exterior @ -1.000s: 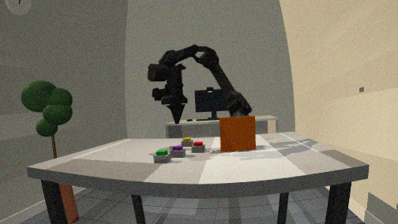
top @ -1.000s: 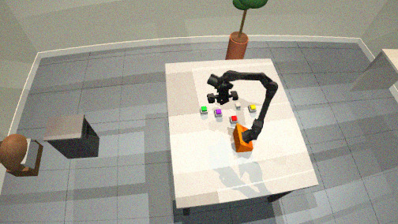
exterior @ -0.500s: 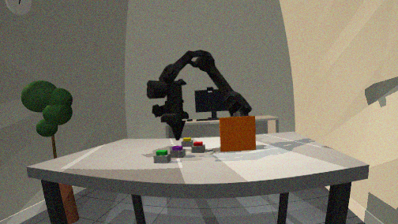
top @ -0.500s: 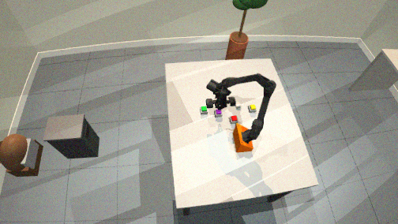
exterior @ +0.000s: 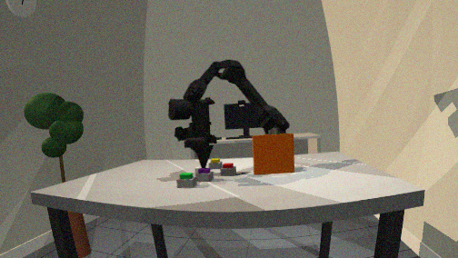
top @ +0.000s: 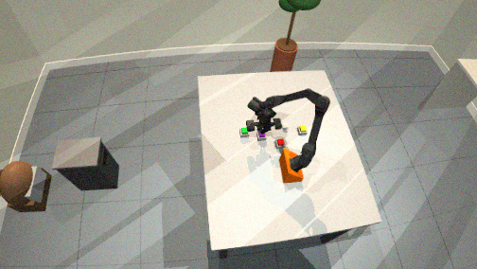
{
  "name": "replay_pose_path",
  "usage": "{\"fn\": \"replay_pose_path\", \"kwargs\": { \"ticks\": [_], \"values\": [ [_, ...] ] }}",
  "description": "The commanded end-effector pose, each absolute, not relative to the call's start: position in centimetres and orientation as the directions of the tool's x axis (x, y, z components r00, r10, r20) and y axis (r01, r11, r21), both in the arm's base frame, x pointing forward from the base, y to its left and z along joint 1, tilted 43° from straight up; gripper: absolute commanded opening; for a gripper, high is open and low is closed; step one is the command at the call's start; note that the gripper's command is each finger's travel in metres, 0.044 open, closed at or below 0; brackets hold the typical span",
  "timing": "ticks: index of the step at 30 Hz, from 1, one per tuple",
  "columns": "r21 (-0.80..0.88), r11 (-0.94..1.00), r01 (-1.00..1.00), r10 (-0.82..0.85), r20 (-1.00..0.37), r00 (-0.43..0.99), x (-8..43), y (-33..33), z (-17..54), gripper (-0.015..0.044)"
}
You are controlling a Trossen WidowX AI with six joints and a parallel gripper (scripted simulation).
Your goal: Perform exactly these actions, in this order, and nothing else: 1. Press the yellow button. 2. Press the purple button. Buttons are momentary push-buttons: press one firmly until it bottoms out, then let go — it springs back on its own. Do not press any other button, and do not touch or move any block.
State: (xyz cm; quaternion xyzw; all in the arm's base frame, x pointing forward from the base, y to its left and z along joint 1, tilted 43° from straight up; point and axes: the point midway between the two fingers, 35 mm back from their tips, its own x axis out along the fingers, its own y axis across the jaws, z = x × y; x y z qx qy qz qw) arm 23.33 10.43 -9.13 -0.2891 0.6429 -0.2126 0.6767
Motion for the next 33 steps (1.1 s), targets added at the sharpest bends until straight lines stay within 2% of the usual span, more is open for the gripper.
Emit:
{"fn": "replay_pose_path", "kwargs": {
  "ticks": [1, 22, 30, 33],
  "values": [
    [-0.669, 0.738, -0.092, -0.664, -0.743, 0.084, 23.3, 9.9, -9.6, 0.002],
    [-0.669, 0.737, -0.092, -0.664, -0.743, 0.084, 23.3, 9.6, -9.9, 0.002],
    [-0.668, 0.738, -0.092, -0.663, -0.744, 0.084, 23.0, 11.9, -7.4, 0.002],
    [-0.665, 0.741, -0.093, -0.66, -0.747, 0.084, 23.1, 13.7, -7.6, 0.0099]
  ]
}}
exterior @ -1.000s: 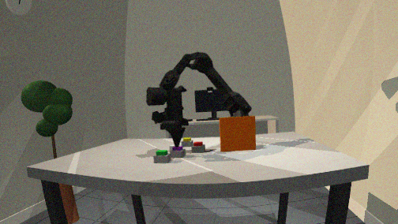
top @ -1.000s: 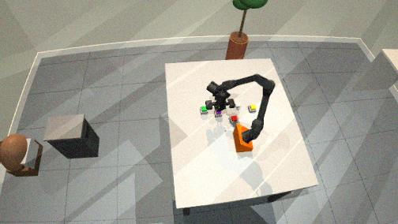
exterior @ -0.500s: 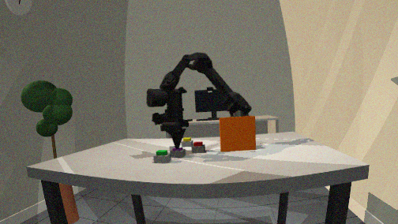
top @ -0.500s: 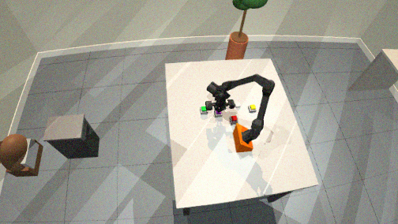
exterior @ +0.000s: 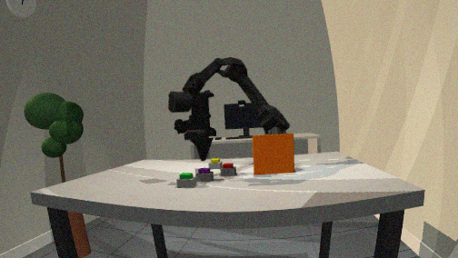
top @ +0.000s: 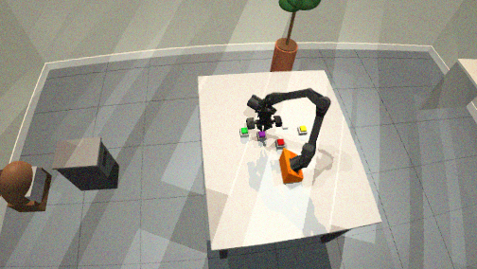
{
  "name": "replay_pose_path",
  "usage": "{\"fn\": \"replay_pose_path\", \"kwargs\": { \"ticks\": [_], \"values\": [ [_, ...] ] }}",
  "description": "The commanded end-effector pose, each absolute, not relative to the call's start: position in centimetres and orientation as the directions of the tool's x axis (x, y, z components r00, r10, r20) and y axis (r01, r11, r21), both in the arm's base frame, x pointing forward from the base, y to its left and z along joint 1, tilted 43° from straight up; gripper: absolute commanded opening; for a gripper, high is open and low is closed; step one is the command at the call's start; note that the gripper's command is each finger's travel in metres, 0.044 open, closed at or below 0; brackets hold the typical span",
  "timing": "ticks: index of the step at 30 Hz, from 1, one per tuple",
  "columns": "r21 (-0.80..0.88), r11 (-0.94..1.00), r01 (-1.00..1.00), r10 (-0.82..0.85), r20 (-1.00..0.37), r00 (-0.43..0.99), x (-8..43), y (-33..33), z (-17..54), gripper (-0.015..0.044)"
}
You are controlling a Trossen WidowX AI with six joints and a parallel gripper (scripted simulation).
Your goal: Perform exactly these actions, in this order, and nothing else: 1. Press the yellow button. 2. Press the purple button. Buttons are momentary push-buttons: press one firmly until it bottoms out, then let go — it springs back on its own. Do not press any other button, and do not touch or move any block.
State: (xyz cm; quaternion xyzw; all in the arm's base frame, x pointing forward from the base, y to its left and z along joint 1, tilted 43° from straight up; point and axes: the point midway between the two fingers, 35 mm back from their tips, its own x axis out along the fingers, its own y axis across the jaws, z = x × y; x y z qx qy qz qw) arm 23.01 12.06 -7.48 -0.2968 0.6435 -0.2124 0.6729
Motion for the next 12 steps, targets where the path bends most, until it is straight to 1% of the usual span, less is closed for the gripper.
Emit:
{"fn": "replay_pose_path", "kwargs": {
  "ticks": [1, 7, 11, 12],
  "values": [
    [-0.663, 0.742, -0.093, -0.658, -0.748, 0.084, 23.1, 15.0, -7.7, 0.0125],
    [-0.661, 0.745, -0.093, -0.655, -0.751, 0.083, 21.9, 21.9, -8.4, 0.0283],
    [-0.661, 0.745, -0.093, -0.656, -0.75, 0.083, 21.7, 22.6, -8.5, 0.0387],
    [-0.661, 0.745, -0.093, -0.656, -0.75, 0.083, 21.7, 22.6, -8.5, 0.0387]
  ]
}}
